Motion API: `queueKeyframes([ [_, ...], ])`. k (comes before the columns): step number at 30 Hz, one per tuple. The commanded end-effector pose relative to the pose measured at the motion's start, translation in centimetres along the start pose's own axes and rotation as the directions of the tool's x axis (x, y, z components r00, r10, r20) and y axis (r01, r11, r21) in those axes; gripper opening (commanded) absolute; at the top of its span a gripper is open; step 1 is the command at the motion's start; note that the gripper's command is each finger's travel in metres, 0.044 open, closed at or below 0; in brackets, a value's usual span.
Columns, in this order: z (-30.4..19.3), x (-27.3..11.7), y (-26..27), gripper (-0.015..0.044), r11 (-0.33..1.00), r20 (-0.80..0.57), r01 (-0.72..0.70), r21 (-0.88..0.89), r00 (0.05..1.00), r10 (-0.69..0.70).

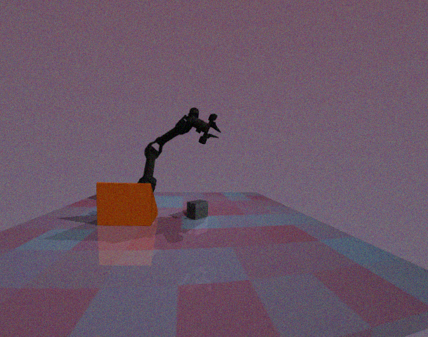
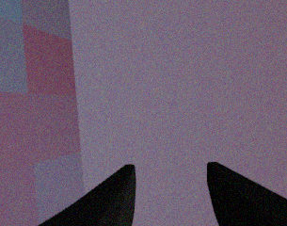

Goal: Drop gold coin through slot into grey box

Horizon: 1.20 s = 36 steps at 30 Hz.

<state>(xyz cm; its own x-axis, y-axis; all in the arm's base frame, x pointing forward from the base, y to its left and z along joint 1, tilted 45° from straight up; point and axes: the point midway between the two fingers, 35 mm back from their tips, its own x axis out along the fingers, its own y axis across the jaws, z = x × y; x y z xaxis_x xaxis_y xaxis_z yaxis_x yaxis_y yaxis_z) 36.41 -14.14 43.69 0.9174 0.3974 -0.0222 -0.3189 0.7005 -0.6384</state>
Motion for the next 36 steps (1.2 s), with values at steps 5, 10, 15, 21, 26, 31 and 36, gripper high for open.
queueKeyframes([
  [5, -9.0, 3.9, 7.1, 0.0161, 0.971, -0.17, -0.201, 0.128, 0.96, 0.222],
  [10, -12.1, 4.8, 11.2, 0.0161, 0.928, -0.231, -0.327, 0.177, 0.903, 0.362],
  [15, -14.7, 4.9, 15.8, 0.0161, 0.853, -0.265, -0.47, 0.227, 0.813, 0.518],
  [21, -16.6, 4.0, 21.8, 0.0161, 0.698, -0.258, -0.656, 0.286, 0.649, 0.716],
  [26, -16.7, 2.1, 26.4, 0.0161, 0.52, -0.206, -0.792, 0.318, 0.478, 0.854],
  [31, -16.2, 0.7, 29.0, 0.0161, 0.385, -0.151, -0.863, 0.326, 0.355, 0.923],
  [36, -16.2, 0.7, 29.0, 0.0161, 0.385, -0.151, -0.863, 0.326, 0.355, 0.923],
])
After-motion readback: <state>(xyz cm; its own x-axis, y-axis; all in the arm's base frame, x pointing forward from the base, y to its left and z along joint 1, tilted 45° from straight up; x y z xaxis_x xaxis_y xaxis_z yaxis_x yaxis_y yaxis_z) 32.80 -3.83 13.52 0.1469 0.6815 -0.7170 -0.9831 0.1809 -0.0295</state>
